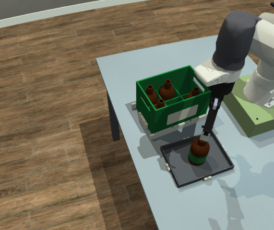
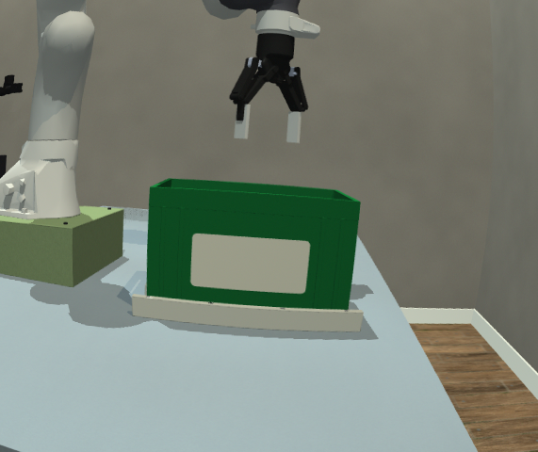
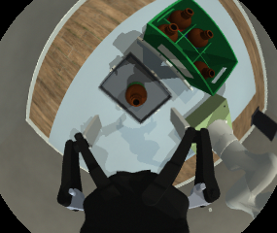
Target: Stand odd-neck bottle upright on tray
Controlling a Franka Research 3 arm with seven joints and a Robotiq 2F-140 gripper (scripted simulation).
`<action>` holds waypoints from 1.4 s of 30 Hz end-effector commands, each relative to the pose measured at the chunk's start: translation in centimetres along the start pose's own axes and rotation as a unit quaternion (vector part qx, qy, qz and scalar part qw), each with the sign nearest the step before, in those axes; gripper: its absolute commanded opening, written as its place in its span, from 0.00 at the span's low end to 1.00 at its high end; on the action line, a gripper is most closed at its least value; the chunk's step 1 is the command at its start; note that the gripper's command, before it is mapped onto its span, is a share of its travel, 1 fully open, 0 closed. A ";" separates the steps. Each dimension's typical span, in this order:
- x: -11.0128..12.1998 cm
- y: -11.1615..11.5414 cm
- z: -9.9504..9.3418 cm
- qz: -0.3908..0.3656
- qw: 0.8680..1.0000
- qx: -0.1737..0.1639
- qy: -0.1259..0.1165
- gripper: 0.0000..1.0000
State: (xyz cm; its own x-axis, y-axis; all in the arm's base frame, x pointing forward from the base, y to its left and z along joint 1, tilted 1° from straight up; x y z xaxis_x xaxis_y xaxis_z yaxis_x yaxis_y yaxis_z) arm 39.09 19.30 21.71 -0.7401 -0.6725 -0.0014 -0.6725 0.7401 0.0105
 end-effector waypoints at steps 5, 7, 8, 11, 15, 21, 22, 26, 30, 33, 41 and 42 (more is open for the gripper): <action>0.1 0.0 -0.1 0.003 1.000 0.001 0.003 0.10; 0.1 0.0 -0.1 0.003 1.000 0.001 0.003 0.10; 0.1 0.0 -0.1 0.003 1.000 0.001 0.003 0.10; 0.1 0.0 -0.1 0.003 1.000 0.001 0.003 0.10; 0.1 0.0 -0.1 0.003 1.000 0.001 0.003 0.10; 0.1 0.0 -0.1 0.003 1.000 0.001 0.003 0.10; 0.1 0.0 -0.1 0.003 1.000 0.001 0.003 0.10; 0.1 0.0 -0.1 0.003 1.000 0.001 0.003 0.10; 0.1 0.0 -0.1 0.003 1.000 0.001 0.003 0.10; 0.1 0.0 -0.1 0.003 1.000 0.001 0.003 0.10; 0.1 0.0 -0.1 0.003 1.000 0.001 0.003 0.10; 0.1 0.0 -0.1 0.003 1.000 0.001 0.003 0.10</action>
State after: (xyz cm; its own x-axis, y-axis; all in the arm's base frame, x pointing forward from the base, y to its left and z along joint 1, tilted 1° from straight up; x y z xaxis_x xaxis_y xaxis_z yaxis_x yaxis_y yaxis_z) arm 38.97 19.24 21.71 -0.7406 -0.6719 0.0037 -0.6719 0.7406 0.0117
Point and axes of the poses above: the point where the finger pads meet when closed, its own z axis out along the fingers, its own x axis across the jaws, y = z × x, the point moved 6 cm from there along -z, back along the fingers, and after that the axes turned 12 degrees about z, right-handed, at the moved point
